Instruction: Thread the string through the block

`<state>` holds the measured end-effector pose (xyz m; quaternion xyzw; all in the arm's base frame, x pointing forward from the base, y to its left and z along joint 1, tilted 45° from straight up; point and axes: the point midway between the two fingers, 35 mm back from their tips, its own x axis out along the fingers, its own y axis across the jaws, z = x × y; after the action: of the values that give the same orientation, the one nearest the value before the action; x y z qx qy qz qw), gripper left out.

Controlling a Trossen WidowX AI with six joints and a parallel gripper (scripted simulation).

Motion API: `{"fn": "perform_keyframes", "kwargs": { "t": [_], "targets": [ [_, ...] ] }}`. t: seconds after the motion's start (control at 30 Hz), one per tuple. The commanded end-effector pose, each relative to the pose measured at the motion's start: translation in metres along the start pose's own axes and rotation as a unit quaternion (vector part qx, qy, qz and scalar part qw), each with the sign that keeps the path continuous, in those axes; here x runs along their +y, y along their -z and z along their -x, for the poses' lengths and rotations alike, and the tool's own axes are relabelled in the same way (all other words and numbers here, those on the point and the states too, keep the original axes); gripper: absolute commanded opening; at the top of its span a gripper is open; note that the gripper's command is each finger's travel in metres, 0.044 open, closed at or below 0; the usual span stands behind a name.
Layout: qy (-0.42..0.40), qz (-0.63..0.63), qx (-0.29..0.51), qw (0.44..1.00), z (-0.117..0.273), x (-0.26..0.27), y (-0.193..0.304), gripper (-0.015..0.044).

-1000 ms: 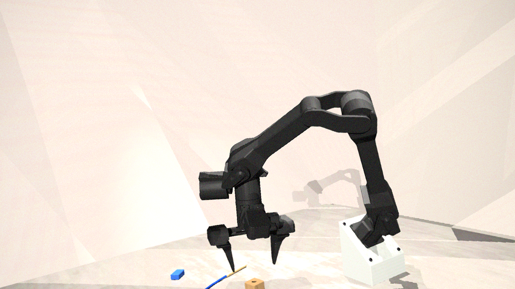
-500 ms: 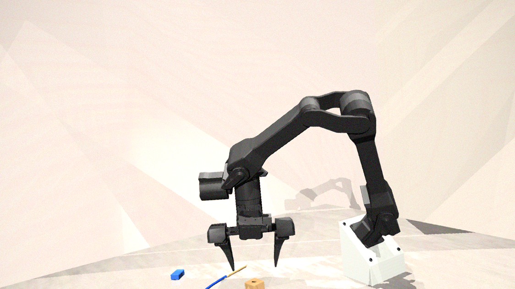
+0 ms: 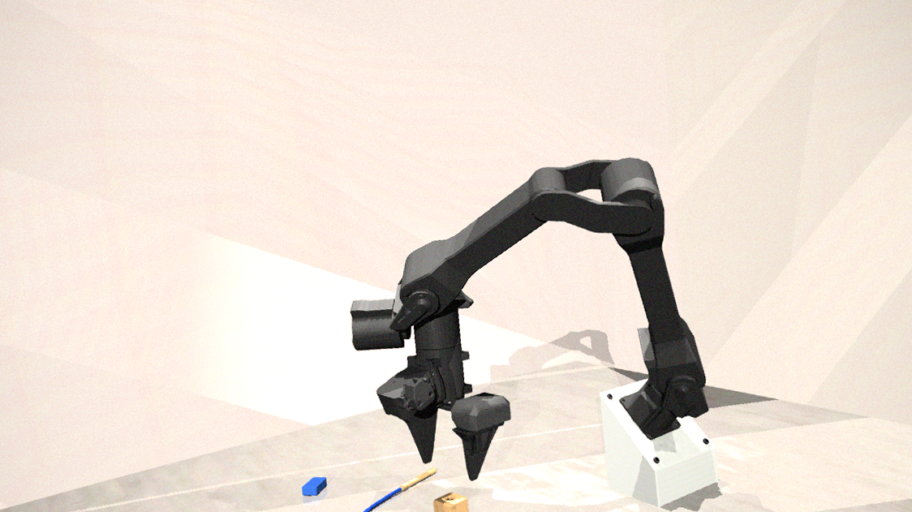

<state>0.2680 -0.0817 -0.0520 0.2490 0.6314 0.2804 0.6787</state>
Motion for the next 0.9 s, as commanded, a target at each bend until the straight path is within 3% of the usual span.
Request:
{"fn": "perform_keyframes", "kwargs": {
  "t": [0.0, 0.37, 0.87],
  "targets": [
    [0.002, -0.42, 0.001, 0.907, 0.0064, -0.0055, 0.0004, 0.044],
    [0.002, -0.676, 0.001, 0.737, 0.0105, -0.0077, 0.0008, 0.044],
    [0.002, -0.678, 0.001, 0.735, 0.0105, -0.0077, 0.0008, 0.044]
  ]
}}
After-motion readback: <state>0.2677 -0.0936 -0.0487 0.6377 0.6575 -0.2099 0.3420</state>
